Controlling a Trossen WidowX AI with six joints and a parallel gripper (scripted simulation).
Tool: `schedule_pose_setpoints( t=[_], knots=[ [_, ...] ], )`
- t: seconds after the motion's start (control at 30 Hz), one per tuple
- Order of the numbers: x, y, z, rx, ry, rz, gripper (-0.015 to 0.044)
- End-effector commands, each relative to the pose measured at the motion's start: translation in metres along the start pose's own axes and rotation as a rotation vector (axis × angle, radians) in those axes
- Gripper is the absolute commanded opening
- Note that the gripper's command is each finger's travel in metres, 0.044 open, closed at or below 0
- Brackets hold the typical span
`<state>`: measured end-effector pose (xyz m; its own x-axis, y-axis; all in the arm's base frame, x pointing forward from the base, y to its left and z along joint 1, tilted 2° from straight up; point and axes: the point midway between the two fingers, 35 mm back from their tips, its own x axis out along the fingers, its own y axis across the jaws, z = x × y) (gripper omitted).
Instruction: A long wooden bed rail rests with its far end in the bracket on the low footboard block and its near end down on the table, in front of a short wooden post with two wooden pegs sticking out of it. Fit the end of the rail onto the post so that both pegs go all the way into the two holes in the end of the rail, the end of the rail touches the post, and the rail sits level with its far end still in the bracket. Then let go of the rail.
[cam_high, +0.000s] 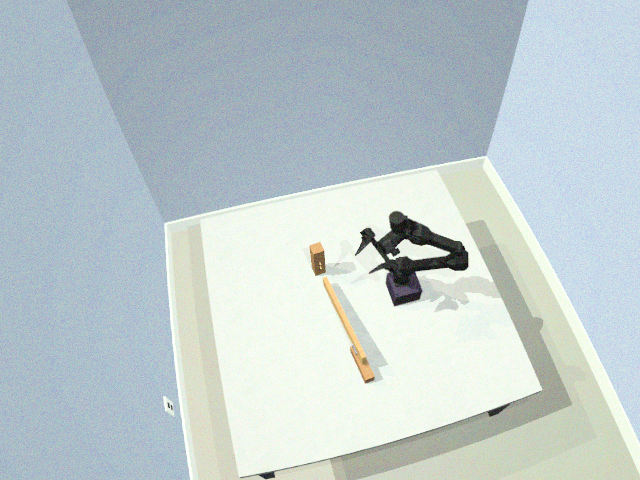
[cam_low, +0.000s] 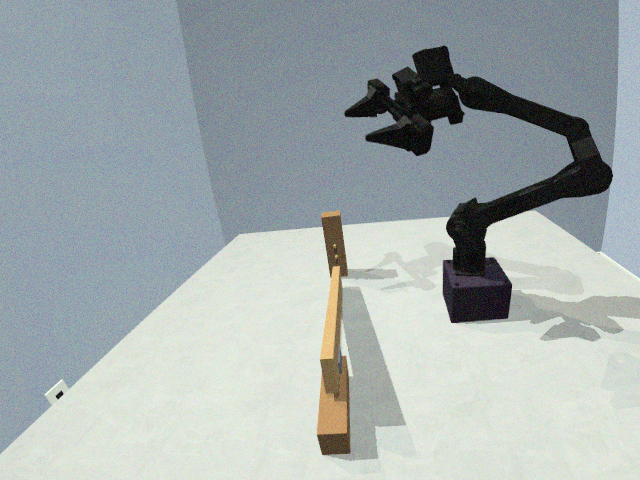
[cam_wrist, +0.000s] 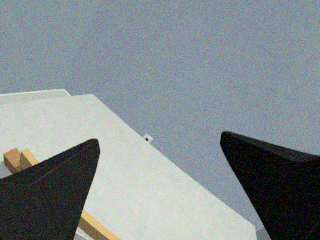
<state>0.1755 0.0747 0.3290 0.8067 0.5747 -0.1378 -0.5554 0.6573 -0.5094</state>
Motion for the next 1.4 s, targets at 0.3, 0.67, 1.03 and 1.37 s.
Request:
schedule_pose_setpoints(
  t=[0.3, 0.67, 1.03, 1.37],
  knots=[
    [0.059, -0.026, -0.078, -0.087, 0.332, 0.159, 0.044],
    [0.115, -0.001, -0.198, -0.326, 0.712, 0.615, 0.044],
    [0.126, 0.053, -0.282, -0.569, 0.876, 1.135, 0.044],
    [0.127, 0.056, -0.285, -0.57, 0.876, 1.138, 0.044]
  ],
)
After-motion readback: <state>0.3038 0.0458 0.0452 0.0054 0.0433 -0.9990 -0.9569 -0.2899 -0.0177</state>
